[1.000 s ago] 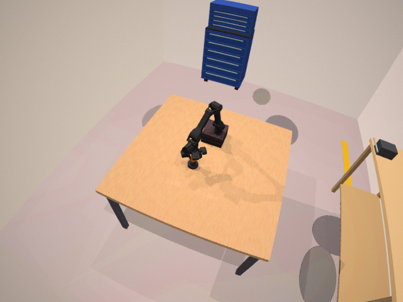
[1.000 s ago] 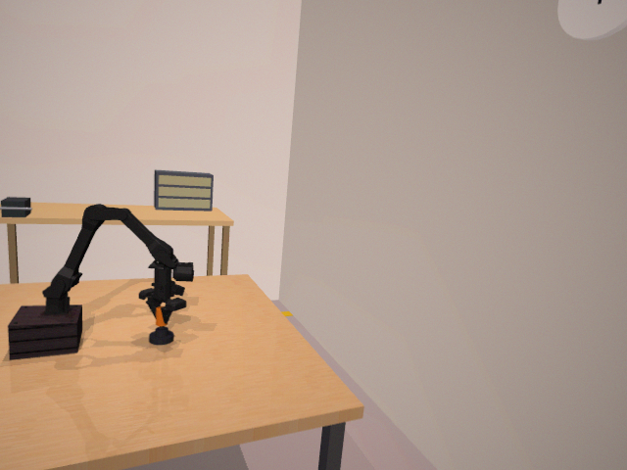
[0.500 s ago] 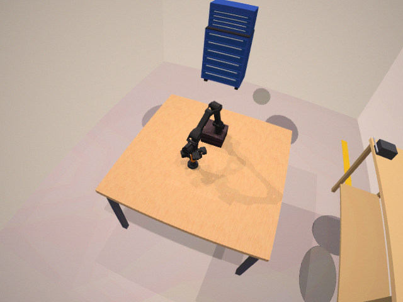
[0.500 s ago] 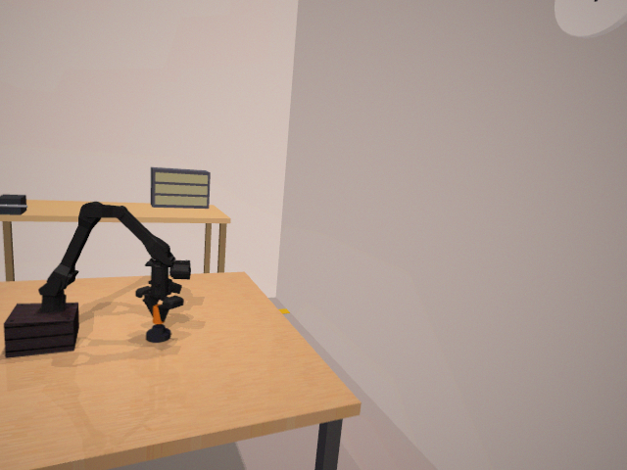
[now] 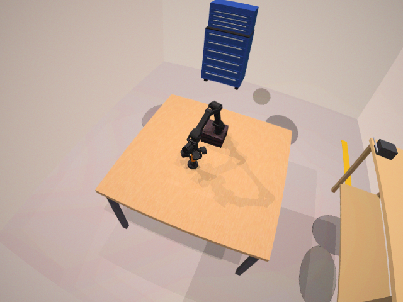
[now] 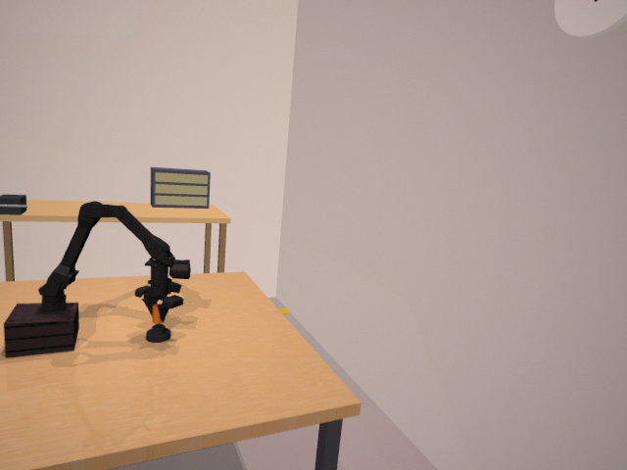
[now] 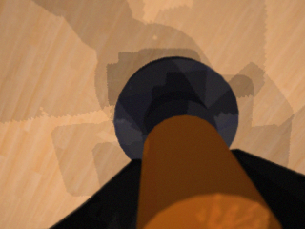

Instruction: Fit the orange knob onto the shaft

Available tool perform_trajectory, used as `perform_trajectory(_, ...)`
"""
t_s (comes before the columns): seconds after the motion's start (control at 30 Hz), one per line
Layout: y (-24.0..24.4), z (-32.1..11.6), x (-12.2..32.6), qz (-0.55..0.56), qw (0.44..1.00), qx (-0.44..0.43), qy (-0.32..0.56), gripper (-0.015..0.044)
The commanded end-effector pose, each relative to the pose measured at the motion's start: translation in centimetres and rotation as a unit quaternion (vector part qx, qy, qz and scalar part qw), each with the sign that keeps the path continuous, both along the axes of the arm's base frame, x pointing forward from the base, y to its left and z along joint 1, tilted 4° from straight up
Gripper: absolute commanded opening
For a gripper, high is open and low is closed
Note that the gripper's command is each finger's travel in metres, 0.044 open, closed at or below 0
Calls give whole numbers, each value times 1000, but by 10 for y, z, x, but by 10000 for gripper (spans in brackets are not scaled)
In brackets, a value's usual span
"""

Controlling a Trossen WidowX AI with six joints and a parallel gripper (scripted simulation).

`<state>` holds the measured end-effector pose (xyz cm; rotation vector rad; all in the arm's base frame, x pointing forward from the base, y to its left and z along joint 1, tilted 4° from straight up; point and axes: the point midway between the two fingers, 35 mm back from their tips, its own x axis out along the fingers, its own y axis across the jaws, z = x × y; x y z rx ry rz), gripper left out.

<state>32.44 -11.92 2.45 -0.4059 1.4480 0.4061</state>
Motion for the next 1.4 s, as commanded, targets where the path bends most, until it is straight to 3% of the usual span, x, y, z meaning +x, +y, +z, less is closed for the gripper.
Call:
perform_trajectory(0.0,0,3,0,26,1000,-2,-2,0)
perform_trajectory(0.17,0,1,1,103,995,-9,-4,0)
perform_trajectory(1.17,0,3,0,103,995,-9,-4,0)
perform_trajectory(1.37,0,2,1,186,982,-15,-5,0)
